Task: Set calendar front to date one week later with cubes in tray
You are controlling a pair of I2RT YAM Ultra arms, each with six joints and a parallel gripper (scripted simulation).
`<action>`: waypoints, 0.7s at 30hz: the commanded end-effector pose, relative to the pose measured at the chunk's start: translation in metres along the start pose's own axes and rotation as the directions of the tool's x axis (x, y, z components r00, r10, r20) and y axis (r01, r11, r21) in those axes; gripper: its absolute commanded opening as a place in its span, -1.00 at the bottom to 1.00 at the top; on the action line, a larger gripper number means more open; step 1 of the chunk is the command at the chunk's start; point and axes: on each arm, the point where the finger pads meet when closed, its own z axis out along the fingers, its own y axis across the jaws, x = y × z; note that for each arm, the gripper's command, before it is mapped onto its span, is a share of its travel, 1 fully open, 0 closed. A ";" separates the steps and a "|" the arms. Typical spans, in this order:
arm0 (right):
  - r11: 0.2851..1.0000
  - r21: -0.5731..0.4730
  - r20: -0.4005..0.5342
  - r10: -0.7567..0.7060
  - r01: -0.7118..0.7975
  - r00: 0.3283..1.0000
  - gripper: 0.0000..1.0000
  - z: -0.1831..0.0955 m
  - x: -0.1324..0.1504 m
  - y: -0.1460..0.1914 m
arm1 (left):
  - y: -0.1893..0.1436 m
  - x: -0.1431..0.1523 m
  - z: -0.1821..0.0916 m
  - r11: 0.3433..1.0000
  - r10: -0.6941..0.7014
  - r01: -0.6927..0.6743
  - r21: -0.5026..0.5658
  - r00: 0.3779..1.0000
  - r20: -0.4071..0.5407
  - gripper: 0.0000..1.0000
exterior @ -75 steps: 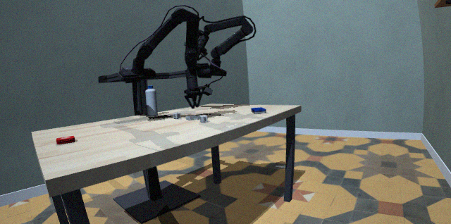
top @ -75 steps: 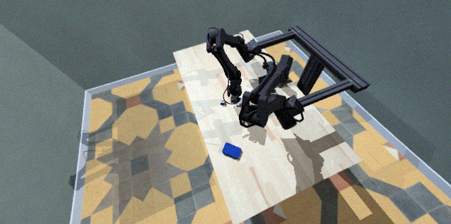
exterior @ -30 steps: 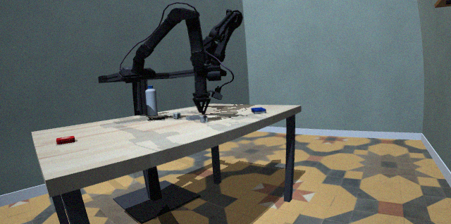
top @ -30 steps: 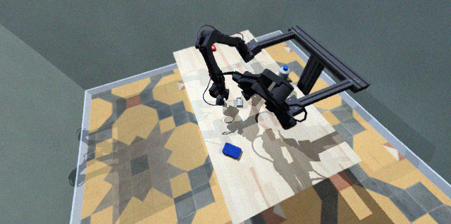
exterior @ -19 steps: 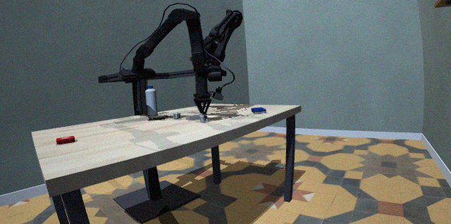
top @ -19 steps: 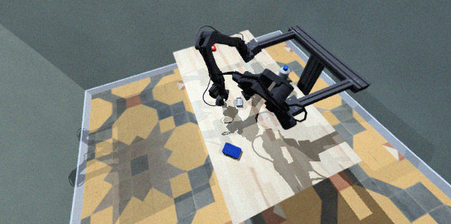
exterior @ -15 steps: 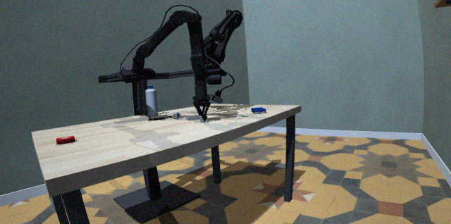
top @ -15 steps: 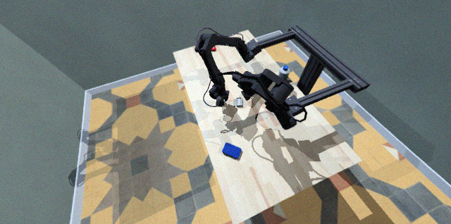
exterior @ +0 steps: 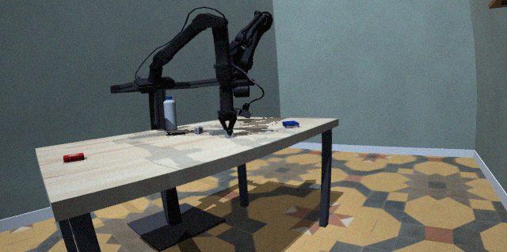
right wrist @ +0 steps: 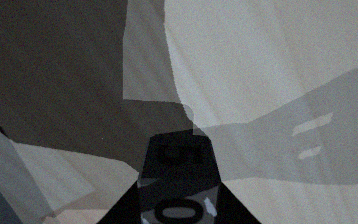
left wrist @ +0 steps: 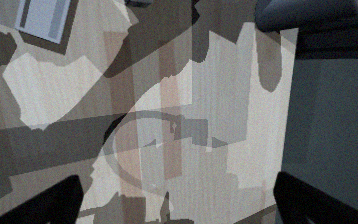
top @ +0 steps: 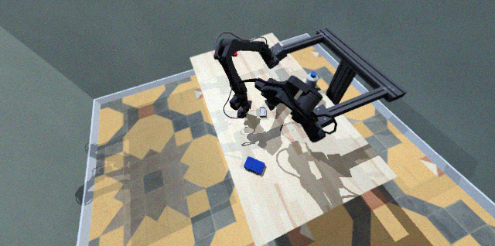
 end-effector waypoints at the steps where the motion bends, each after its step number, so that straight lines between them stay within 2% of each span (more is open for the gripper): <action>1: 1.000 0.001 0.020 -0.010 0.010 1.000 -0.47 -0.005 -0.009 0.001 | 0.000 -0.011 -0.005 1.000 0.015 -0.015 0.007 0.999 0.033 1.00; 3: 1.000 0.001 0.020 -0.010 0.010 1.000 -0.47 -0.005 -0.009 0.001 | 0.000 -0.011 -0.005 1.000 0.015 -0.015 0.007 0.999 0.033 1.00; 8: 1.000 0.012 0.023 -0.002 0.002 1.000 -0.47 -0.042 -0.008 -0.001 | 0.000 -0.011 -0.005 1.000 0.015 -0.015 0.007 0.999 0.033 1.00; 12: 1.000 0.012 0.027 -0.001 0.001 1.000 -0.47 -0.063 0.001 0.021 | 0.000 -0.011 -0.005 1.000 0.015 -0.015 0.007 0.999 0.033 1.00; 15: 1.000 0.013 0.033 0.002 -0.002 0.999 -0.47 -0.067 0.007 0.038 | 0.000 -0.011 -0.005 1.000 0.015 -0.015 0.007 0.999 0.033 1.00; 21: 1.000 0.010 0.015 0.004 -0.004 1.000 -0.47 -0.061 0.011 0.037 | -0.002 -0.012 -0.008 0.996 0.079 -0.080 0.027 0.996 0.049 1.00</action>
